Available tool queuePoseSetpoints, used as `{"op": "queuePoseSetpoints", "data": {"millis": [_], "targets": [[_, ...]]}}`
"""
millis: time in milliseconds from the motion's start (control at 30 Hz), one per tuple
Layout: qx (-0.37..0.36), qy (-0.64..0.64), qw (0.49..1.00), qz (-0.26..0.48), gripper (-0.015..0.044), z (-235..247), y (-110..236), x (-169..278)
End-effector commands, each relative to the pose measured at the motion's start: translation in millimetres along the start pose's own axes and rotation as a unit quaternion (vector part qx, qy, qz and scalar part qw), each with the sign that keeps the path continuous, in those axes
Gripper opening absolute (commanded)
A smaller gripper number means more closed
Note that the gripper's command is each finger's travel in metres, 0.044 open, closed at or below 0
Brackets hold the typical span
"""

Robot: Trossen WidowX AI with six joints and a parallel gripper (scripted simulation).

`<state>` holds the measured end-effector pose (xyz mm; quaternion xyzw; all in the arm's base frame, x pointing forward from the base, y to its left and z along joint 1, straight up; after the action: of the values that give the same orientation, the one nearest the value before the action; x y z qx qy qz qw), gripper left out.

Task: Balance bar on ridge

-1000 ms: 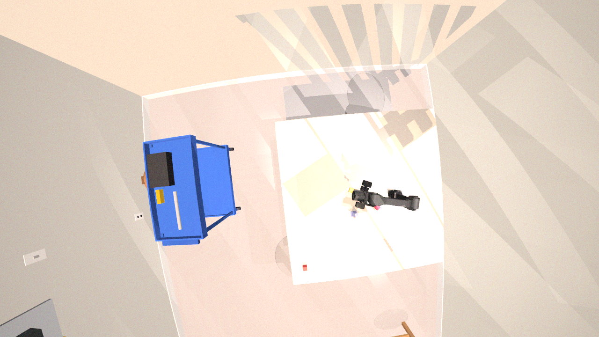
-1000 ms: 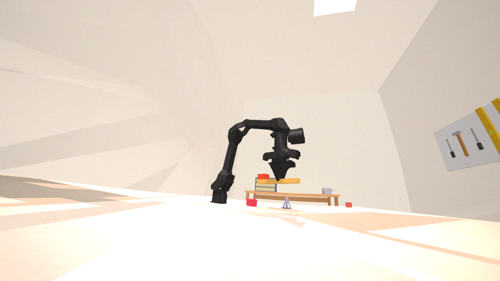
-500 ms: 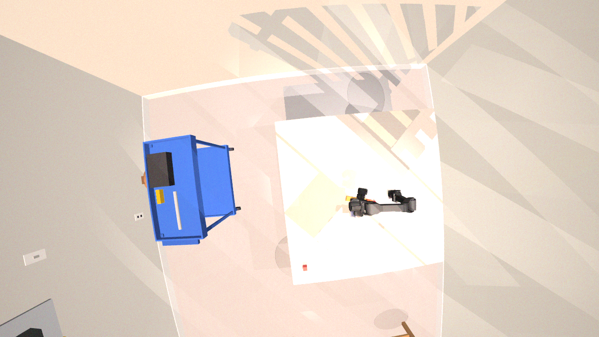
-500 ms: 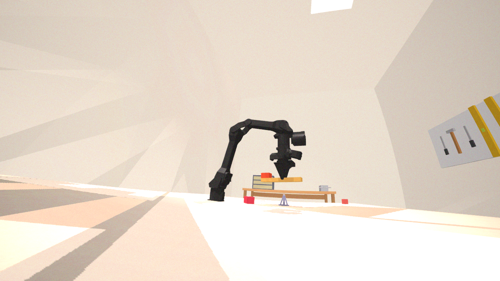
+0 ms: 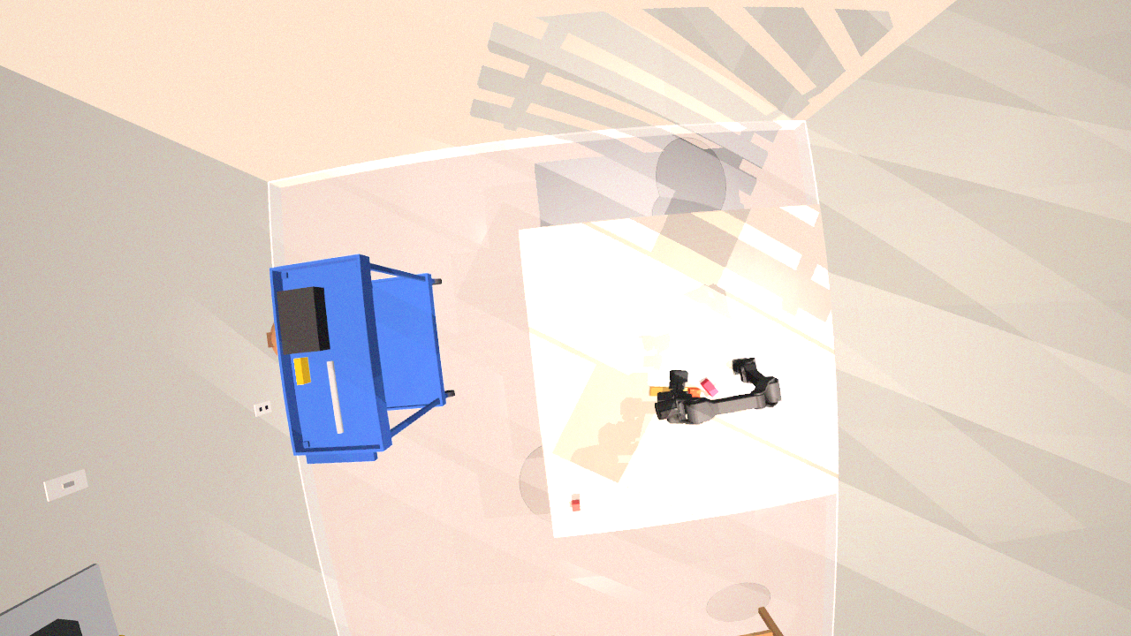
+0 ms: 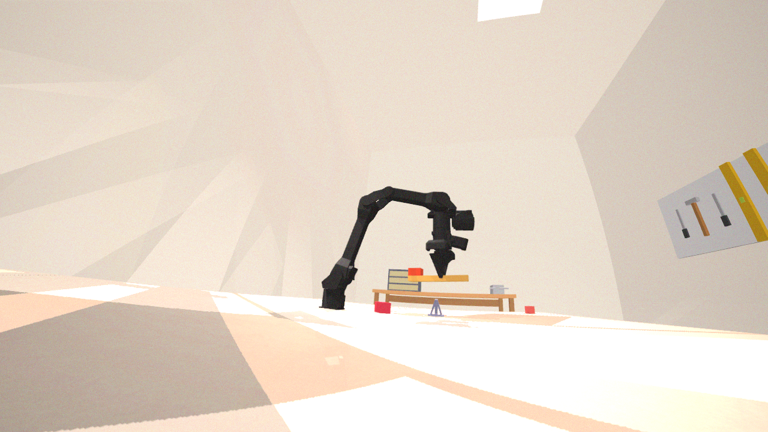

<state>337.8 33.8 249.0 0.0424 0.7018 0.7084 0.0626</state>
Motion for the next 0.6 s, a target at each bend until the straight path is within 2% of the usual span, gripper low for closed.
{"op": "queuePoseSetpoints", "data": {"millis": [0, 567], "targets": [[0.001, 0.012, 1.0, -0.001, 0.0, 13, 0, -2], [-0.001, 0.074, 0.997, -0.001, 0.0, 76, -1, 2]]}}
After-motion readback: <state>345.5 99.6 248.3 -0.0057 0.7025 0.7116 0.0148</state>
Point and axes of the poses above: the point midway between the two fingers, 35 mm back from their tips, its own y axis back along the fingers, its own z axis across the jaws, x = y × z, the point moved 9 cm from there along y, back along the fingers
